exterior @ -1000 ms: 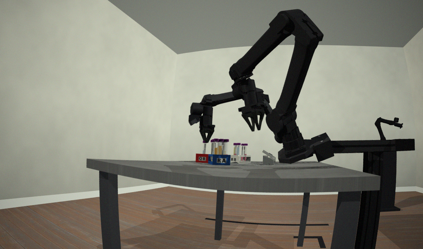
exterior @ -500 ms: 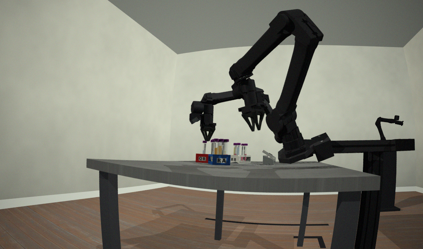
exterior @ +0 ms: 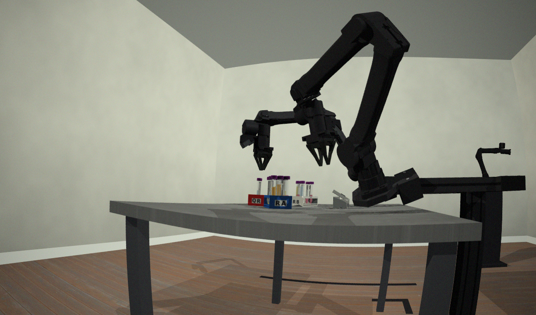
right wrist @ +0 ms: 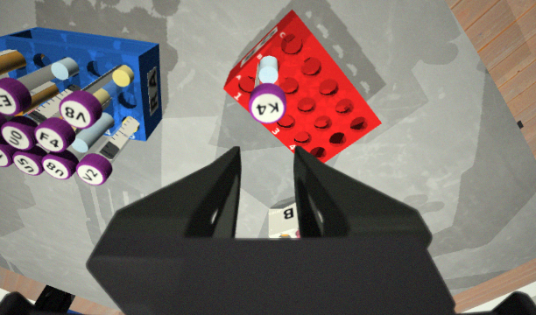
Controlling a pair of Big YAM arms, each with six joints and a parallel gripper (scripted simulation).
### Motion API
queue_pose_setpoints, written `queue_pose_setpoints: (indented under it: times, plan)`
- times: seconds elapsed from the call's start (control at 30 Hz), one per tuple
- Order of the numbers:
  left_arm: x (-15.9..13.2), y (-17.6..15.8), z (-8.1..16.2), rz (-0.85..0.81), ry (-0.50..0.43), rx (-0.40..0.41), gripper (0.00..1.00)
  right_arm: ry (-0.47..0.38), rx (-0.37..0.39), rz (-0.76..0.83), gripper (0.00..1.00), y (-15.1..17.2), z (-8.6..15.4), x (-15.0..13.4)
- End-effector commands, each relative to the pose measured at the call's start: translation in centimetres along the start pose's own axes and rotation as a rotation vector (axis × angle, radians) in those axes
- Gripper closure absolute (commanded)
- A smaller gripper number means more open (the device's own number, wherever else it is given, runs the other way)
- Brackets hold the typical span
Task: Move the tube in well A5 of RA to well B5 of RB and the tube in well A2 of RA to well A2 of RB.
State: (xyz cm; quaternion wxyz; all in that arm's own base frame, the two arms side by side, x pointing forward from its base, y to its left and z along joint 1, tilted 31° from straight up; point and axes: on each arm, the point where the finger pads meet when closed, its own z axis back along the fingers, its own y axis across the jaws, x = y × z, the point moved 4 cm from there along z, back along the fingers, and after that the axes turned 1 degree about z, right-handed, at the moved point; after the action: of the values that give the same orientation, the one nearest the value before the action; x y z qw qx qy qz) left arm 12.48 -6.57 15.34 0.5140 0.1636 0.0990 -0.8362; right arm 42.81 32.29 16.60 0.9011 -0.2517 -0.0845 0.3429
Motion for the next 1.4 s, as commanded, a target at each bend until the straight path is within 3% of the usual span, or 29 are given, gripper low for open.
queue_pose_setpoints:
  times: [0.0,0.07,0.17,0.27,0.33,0.63,0.73,0.97,1.1,1.13,1.17,1.37]
  plan:
    - [-0.1,0.7,1.0,0.009,-0.009,0.023,0.7,-0.024,0.003,-0.041,0.7,-1.0,1.8,1.6]
    - [-0.1,0.7,1.0,0.009,-0.009,0.023,0.7,-0.032,0.003,-0.02,0.7,0.2,2.8,1.8]
    - [-0.1,0.7,1.0,0.009,-0.009,0.023,0.7,-0.027,0.004,-0.032,0.7,-0.5,2.8,1.7]
    - [-0.1,0.7,1.0,0.009,-0.009,0.023,0.7,-0.056,0.006,-0.046,0.7,-1.2,5.1,1.3]
    - [-0.1,0.7,1.0,0.009,-0.009,0.023,0.7,-0.033,0.004,-0.041,0.7,-1.0,4.1,1.5]
    - [-0.1,0.7,1.0,0.009,-0.009,0.023,0.7,-0.039,0.002,0.264,0.7,1.9,3.9,-4.6]
    - [-0.1,0.7,1.0,0.009,-0.009,0.023,0.7,-0.021,0.003,0.268,0.7,0.6,3.0,-5.2]
    - [-0.1,0.7,1.0,0.009,-0.009,0.023,0.7,-0.037,-0.001,0.531,0.7,3.5,3.7,-9.3]
    - [-0.1,0.7,1.0,0.009,-0.009,0.023,0.7,0.009,0.004,0.603,0.7,3.0,1.8,-9.1]
    - [-0.1,0.7,1.0,0.009,-0.009,0.023,0.7,0.002,0.003,0.603,0.7,3.5,2.0,-8.7]
    - [-0.1,0.7,1.0,0.009,-0.009,0.023,0.7,-0.053,-0.005,0.605,0.7,4.6,4.1,-7.0]
    - [-0.1,0.7,1.0,0.009,-0.009,0.023,0.7,-0.038,-0.001,0.593,0.7,6.7,4.0,-6.3]
